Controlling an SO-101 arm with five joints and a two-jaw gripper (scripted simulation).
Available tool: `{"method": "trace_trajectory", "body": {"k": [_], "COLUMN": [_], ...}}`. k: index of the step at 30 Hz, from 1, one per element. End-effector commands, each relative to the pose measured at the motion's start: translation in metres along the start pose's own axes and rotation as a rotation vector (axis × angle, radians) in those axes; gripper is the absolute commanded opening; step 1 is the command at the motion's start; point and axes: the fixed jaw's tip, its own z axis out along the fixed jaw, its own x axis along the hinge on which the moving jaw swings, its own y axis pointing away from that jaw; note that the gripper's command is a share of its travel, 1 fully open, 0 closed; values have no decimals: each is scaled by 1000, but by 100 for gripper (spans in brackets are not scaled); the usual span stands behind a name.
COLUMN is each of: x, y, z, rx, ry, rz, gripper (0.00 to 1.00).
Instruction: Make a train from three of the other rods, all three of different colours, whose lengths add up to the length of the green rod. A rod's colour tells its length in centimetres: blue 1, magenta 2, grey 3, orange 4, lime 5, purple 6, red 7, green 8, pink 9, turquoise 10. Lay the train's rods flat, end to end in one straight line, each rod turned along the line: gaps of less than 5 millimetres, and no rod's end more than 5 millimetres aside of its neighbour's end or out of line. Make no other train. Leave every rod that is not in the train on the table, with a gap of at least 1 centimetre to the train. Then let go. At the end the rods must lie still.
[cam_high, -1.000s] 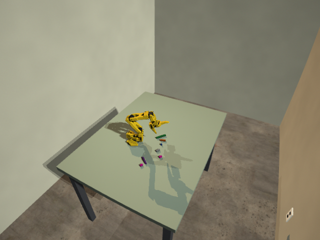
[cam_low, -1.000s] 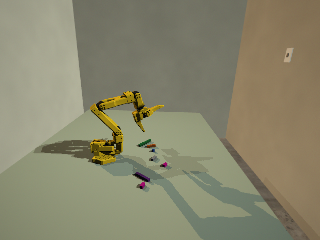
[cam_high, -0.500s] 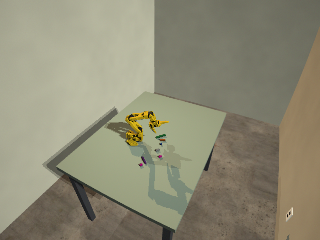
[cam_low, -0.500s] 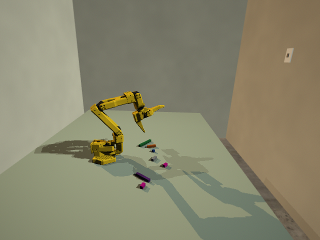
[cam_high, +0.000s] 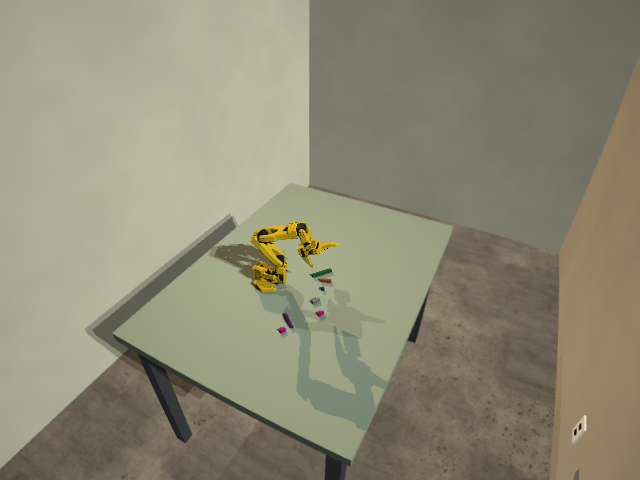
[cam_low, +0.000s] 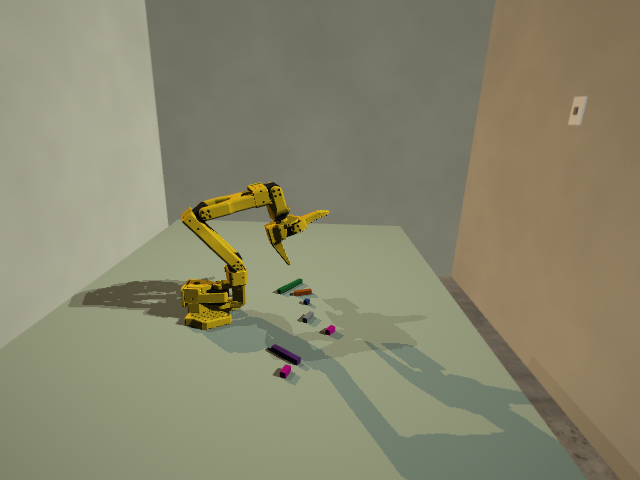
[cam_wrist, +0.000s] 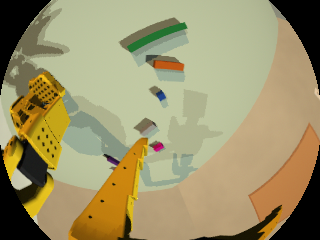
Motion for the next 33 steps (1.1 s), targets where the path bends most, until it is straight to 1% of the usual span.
{"method": "trace_trajectory", "body": {"k": [1, 13, 17, 21, 26, 28, 33], "x": [0, 0, 4, 13, 30, 30, 47], "y": [-5, -5, -6, -5, -4, -4, 0], "z": [-6, -6, -6, -6, -6, -6, -8], "rx": [44, 44, 44, 45, 47, 47, 48], "ry": [-2, -2, 5, 22, 56, 56, 89], "rz": [10, 11, 32, 90, 201, 201, 312], "gripper": [100, 100, 100, 100, 100, 100, 100]}}
